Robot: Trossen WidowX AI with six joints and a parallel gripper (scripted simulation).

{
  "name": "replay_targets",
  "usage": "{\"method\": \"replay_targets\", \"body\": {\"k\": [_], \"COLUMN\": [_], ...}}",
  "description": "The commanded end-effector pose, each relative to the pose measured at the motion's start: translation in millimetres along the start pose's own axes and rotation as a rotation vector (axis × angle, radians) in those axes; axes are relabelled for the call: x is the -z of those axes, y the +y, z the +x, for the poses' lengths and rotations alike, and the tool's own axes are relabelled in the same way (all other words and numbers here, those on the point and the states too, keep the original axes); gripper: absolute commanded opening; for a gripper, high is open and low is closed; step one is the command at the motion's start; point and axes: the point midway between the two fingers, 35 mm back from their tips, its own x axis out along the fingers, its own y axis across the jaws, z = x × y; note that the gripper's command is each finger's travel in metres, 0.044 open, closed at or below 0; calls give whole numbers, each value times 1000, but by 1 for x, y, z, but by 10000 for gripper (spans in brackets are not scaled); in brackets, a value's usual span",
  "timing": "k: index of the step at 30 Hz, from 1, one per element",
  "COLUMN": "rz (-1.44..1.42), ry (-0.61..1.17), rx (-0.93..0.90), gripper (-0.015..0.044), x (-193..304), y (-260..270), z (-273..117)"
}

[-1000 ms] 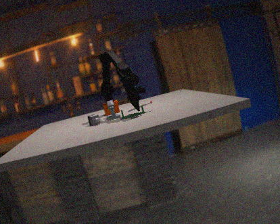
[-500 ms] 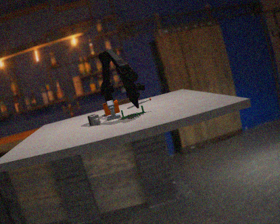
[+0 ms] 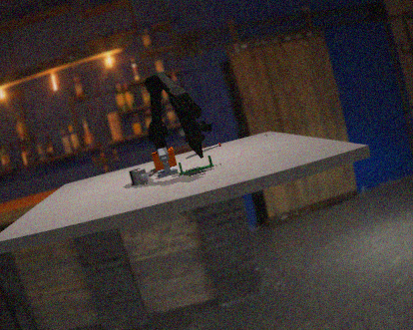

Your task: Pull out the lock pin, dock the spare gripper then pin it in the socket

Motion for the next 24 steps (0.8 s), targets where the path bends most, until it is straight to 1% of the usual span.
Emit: {"method": "replay_targets", "body": {"k": [1,15,24], "rz": [-1,-11,-12], "ry": [1,4,8], "rx": [-2,-2,1], "gripper": [0,0,0], "x": [11,51,53], "y": [-1,-2,-2], "z": [-5,-23,-14]}}
